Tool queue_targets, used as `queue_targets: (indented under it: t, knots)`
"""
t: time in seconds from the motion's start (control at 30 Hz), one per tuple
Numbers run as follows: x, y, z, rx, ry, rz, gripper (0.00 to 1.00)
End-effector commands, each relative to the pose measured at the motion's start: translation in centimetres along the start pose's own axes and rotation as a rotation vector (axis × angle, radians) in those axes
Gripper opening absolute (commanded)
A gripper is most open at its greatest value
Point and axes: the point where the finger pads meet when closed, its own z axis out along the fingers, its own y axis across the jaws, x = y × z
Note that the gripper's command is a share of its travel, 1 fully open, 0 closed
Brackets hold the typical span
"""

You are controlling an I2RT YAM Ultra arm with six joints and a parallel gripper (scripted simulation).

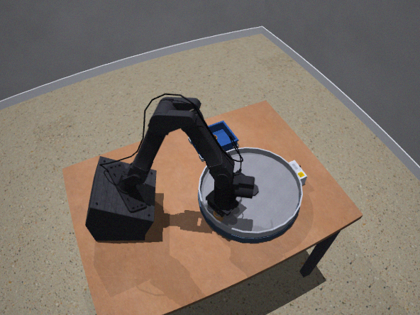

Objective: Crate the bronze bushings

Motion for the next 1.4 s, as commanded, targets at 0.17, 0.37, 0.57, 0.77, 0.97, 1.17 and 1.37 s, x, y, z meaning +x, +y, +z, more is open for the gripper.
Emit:
queue_targets:
  t: [0.17, 0.37, 0.57, 0.77, 0.97, 1.17, 1.37]
  knots:
    - [-1.0, -1.1, -1.4, 0.035, -0.034, -0.003, 0.15]
    - [-1.0, -1.1, -1.4, 0.035, -0.034, -0.003, 0.15]
    - [-1.1, -1.3, -1.4, 0.043, -0.040, -0.004, 0.15]
    - [-0.3, 0.3, 1.1, -0.007, -0.009, -0.001, 0.15]
    - [-0.7, -0.4, 1.1, 0.020, -0.027, 0.001, 0.15]
    - [-0.5, -0.1, 1.5, 0.010, -0.020, 0.001, 0.15]
    - [-0.5, -0.1, 1.5, 0.009, -0.020, 0.000, 0.15]
